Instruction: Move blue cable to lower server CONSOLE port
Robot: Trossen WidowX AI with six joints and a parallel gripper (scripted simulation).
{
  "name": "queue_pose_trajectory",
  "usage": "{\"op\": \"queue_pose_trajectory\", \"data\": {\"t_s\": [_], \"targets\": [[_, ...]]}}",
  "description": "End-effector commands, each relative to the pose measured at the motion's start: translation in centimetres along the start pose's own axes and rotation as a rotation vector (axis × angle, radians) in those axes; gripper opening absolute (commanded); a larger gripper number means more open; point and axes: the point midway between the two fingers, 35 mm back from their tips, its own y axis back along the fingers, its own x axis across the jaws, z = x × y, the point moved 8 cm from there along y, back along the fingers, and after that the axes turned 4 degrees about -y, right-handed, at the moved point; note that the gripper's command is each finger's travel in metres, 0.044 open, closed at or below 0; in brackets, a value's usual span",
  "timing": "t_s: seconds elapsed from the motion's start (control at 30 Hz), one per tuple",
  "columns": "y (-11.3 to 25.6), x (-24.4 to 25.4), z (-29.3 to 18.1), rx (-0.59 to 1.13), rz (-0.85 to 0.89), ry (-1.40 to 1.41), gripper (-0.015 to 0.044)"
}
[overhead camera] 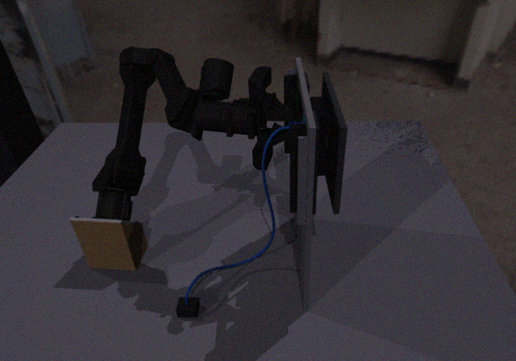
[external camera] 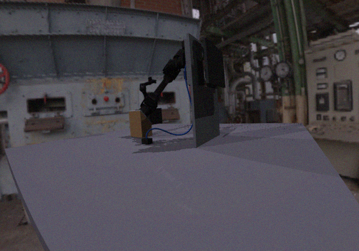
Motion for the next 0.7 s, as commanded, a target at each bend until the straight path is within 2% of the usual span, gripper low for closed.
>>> {"op": "queue_pose_trajectory", "data": {"t_s": [0.0, 0.67], "targets": [[-0.1, 0.0, 0.1, 0.003, -0.003, -0.003, 0.0000], [1.1, 0.0, -0.2, 0.005, -0.001, -0.006, 0.0000]]}}
